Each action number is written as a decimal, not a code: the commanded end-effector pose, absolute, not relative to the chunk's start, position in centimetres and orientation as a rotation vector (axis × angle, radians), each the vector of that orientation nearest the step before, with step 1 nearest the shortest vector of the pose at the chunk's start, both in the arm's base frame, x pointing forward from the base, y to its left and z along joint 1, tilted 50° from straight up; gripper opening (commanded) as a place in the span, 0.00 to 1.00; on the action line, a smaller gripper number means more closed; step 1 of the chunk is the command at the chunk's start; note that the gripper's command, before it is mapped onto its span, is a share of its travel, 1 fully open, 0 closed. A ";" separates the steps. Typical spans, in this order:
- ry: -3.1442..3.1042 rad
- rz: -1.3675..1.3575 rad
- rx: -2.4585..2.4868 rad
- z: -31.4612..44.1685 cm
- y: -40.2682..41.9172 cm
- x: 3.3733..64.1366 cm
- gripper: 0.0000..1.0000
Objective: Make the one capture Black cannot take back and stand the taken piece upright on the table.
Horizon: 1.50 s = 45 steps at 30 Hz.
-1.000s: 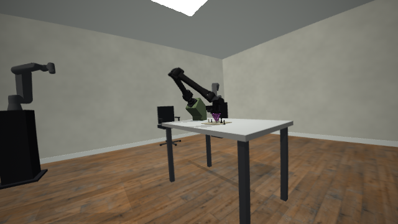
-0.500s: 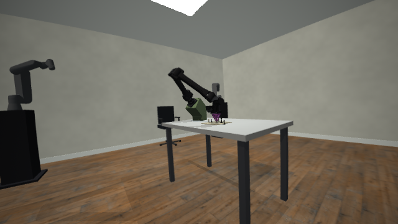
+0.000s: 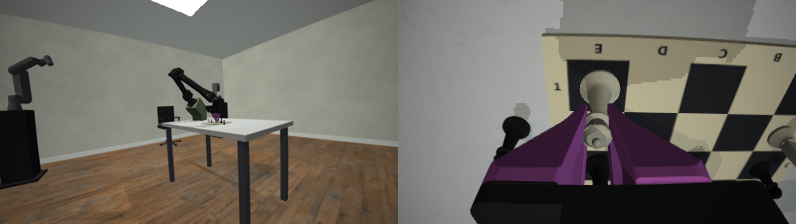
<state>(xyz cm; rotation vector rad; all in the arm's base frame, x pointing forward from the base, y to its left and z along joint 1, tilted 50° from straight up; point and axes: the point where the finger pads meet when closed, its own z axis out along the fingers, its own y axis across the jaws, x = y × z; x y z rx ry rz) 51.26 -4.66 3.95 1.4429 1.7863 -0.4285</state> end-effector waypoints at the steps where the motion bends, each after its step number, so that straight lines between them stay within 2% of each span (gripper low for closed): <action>1: 1.775 -0.429 1.452 4.1 -5.4 51.5 0.00; 9: 1.775 -0.429 1.452 4.1 -5.4 51.5 0.00; 10: 1.775 -0.429 1.452 4.1 -5.4 51.5 0.09; 12: 1.775 -0.429 1.452 4.1 -5.4 51.5 0.09; 13: 1.775 -0.429 1.452 4.1 -5.4 51.5 0.17; 17: 1.774 -0.429 1.452 4.1 -5.4 51.5 0.17; 18: 1.774 -0.429 1.452 4.1 -5.4 51.5 0.25; 20: 1.774 -0.429 1.452 4.1 -5.4 51.5 0.25; 21: 1.774 -0.429 1.452 4.1 -5.4 51.5 0.33; 23: 1.774 -0.429 1.452 4.1 -5.4 51.5 0.33; 24: 1.774 -0.429 1.452 4.1 -5.4 51.5 0.41; 38: 1.762 -0.422 1.465 5.0 -5.3 51.3 0.41; 45: 1.767 -0.383 1.432 7.4 -1.7 51.2 0.41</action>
